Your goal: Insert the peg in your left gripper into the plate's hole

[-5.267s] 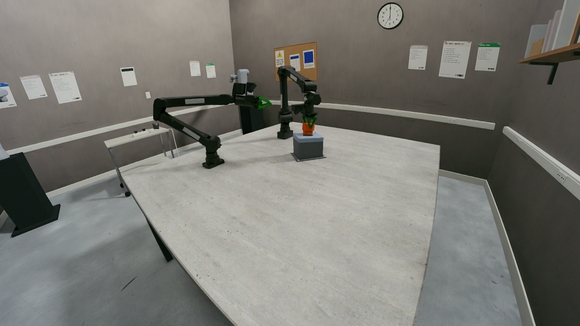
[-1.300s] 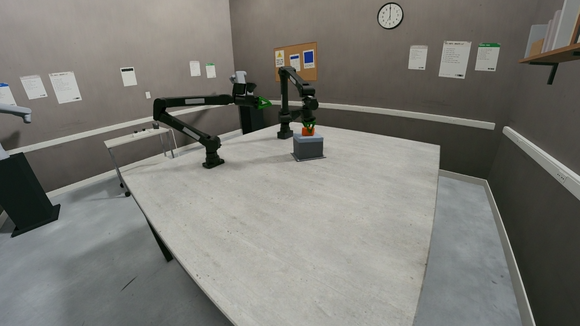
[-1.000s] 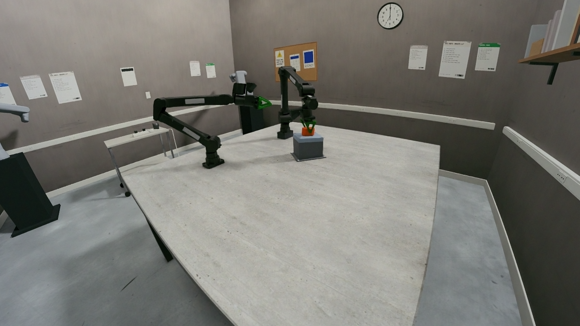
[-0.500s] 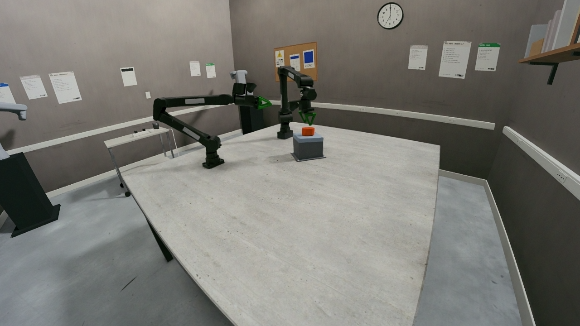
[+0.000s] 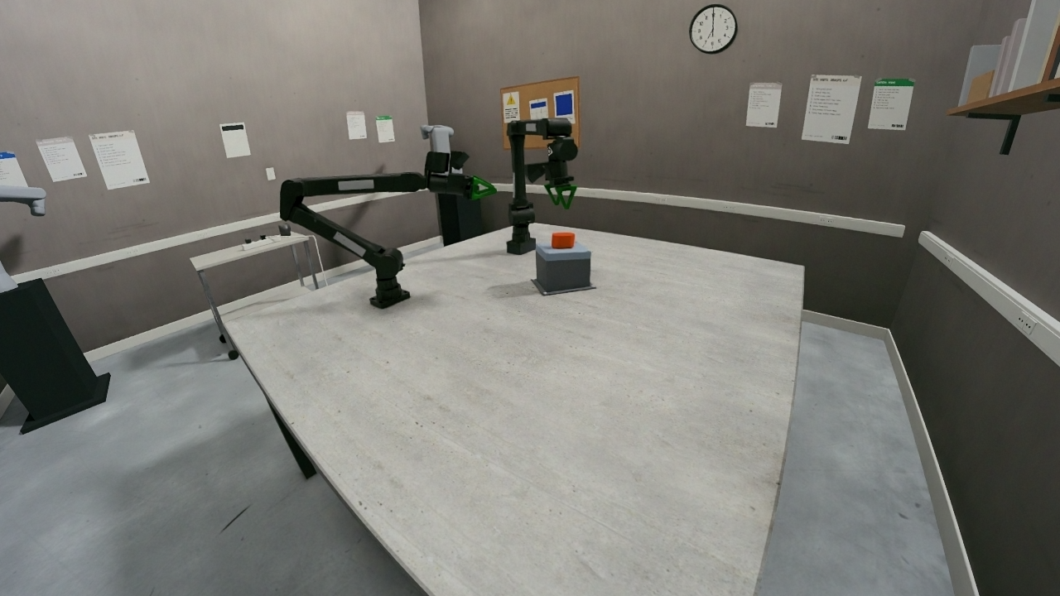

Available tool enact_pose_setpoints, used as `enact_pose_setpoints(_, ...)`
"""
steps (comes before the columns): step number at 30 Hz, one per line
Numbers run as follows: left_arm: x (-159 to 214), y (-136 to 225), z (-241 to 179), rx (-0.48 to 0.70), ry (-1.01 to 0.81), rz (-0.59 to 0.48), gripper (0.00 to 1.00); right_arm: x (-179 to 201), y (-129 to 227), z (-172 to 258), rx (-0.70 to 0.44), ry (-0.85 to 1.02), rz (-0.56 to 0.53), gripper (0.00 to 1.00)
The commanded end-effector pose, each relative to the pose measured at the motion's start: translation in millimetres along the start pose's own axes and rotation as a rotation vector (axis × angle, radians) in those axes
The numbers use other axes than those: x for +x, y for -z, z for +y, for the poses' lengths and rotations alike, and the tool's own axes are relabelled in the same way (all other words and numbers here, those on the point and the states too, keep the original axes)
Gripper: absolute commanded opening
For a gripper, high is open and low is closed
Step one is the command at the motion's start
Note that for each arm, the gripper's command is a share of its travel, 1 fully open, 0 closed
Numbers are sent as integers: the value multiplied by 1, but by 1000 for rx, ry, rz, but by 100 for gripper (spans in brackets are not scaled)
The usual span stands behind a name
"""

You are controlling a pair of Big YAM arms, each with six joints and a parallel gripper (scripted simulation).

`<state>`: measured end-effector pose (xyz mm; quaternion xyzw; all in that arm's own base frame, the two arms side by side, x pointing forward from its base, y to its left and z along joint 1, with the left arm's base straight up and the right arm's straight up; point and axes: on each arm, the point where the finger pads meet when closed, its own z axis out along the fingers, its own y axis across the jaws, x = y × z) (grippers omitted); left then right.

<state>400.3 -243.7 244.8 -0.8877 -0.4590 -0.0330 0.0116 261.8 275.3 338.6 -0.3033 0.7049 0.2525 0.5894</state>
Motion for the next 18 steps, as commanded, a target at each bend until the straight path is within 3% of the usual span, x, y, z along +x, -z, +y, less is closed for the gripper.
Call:
enact_pose_setpoints(1, 9, 13, 13, 1, 2, 0, 100, -17, 0, 0, 0, -2, -29, 100)
enact_pose_setpoints(5, 4, 0, 8, 25, -6, -2, 100, -17, 0, 0, 0, -2, -29, 100)
enact_pose_setpoints(18, 5, 8, 6, 8, -3, -1, 100, -17, 0, 0, 0, -2, -29, 100)
